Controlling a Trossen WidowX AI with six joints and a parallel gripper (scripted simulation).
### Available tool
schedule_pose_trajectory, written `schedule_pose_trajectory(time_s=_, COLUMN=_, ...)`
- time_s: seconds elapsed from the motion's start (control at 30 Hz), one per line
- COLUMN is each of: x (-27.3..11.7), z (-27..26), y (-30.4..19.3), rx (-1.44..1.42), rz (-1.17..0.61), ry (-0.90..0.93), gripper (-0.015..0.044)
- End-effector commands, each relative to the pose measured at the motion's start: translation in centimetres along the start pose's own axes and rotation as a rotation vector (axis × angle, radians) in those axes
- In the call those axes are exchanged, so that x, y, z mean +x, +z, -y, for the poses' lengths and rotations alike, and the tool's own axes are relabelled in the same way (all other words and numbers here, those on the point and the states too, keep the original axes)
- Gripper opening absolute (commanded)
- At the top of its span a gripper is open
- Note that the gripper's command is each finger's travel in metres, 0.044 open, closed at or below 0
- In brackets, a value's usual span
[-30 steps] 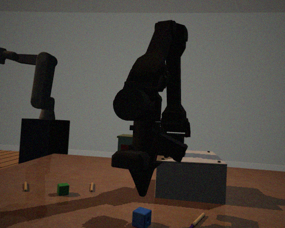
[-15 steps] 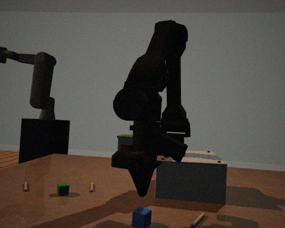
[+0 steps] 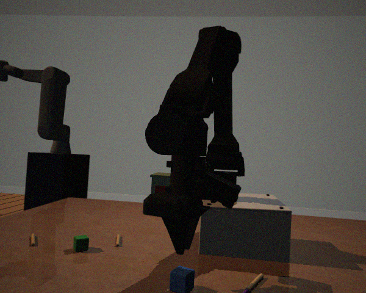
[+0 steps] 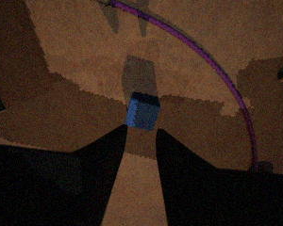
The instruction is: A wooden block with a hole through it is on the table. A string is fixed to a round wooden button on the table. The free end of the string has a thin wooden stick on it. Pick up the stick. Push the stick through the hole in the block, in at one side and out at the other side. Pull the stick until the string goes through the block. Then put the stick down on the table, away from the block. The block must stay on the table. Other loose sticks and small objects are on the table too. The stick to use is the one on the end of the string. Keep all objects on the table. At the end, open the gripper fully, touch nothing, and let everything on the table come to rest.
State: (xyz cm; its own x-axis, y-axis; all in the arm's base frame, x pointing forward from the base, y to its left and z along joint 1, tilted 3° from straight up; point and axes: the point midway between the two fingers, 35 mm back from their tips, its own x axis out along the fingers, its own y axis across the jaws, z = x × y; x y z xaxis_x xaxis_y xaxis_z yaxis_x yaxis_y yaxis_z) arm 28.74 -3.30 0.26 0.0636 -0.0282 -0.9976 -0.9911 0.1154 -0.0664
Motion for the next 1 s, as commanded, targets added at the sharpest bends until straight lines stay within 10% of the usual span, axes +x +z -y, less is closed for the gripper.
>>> schedule_pose_trajectory(time_s=0.0, x=0.0, z=0.0, y=0.0, rx=0.0, rz=0.0, ry=0.0, gripper=0.0028)
schedule_pose_trajectory(time_s=0.47, x=0.0, z=0.0, y=0.0, rx=0.0, rz=0.0, ry=0.0, gripper=0.0)
schedule_pose_trajectory(time_s=0.97, x=-0.1, z=-5.1, y=10.2, rx=-1.36, rz=0.013, ry=-0.006, gripper=0.0394)
